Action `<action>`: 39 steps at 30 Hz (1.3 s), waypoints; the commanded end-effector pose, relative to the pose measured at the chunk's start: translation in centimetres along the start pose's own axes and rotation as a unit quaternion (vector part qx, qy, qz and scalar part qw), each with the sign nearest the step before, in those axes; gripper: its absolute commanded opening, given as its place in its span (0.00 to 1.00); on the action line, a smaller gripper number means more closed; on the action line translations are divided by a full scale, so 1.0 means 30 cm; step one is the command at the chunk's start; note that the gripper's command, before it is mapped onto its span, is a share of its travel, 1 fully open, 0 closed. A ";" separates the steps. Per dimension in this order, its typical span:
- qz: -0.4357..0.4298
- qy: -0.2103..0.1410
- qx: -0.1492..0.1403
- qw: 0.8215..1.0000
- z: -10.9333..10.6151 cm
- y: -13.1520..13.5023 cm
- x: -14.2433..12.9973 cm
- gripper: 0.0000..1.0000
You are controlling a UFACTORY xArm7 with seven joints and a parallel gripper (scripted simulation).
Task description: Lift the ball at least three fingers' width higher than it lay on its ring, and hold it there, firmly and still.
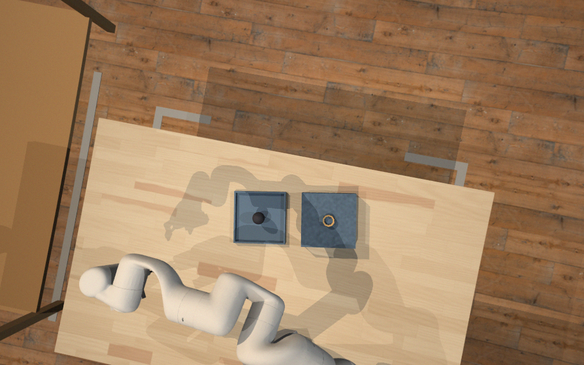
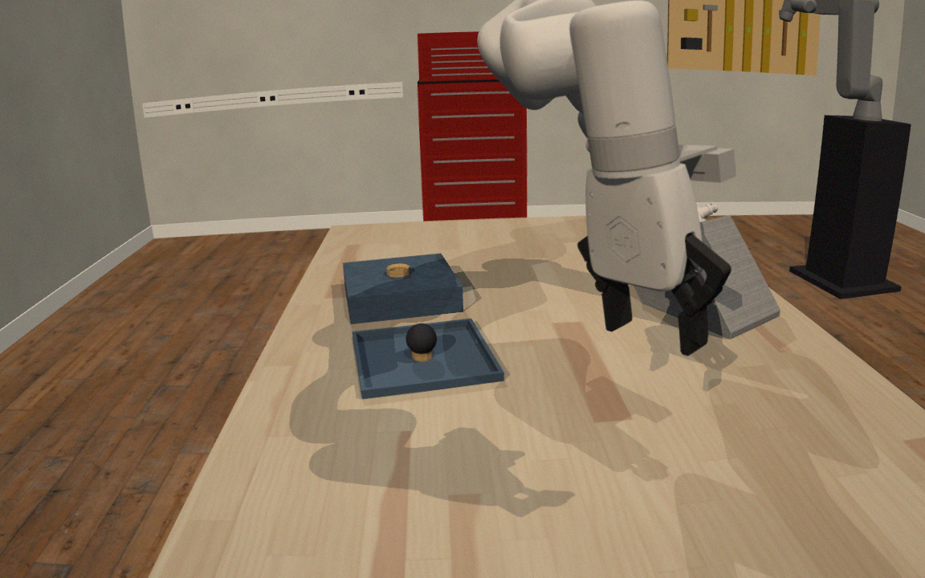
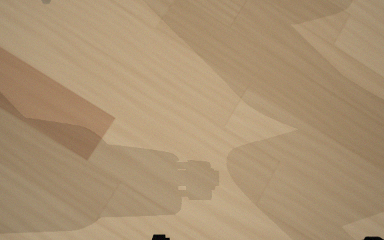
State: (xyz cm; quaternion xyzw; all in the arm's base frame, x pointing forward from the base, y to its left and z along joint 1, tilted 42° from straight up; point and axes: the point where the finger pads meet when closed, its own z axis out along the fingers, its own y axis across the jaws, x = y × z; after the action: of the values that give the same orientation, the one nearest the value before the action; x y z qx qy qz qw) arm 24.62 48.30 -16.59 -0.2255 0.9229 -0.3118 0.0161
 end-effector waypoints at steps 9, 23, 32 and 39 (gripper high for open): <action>0.000 -0.002 -0.002 1.000 -0.010 0.004 -0.001 1.00; -0.033 -0.007 -0.001 0.999 -0.027 -0.064 -0.041 1.00; -0.246 -0.028 0.027 0.969 -0.067 -0.452 -0.173 1.00; -0.381 -0.021 0.060 0.922 -0.056 -0.714 -0.185 1.00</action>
State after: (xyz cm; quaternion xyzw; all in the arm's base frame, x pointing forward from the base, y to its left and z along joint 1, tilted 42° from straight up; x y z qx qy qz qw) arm 35.70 40.31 -6.87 -0.4641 0.8048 -0.3646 -0.0633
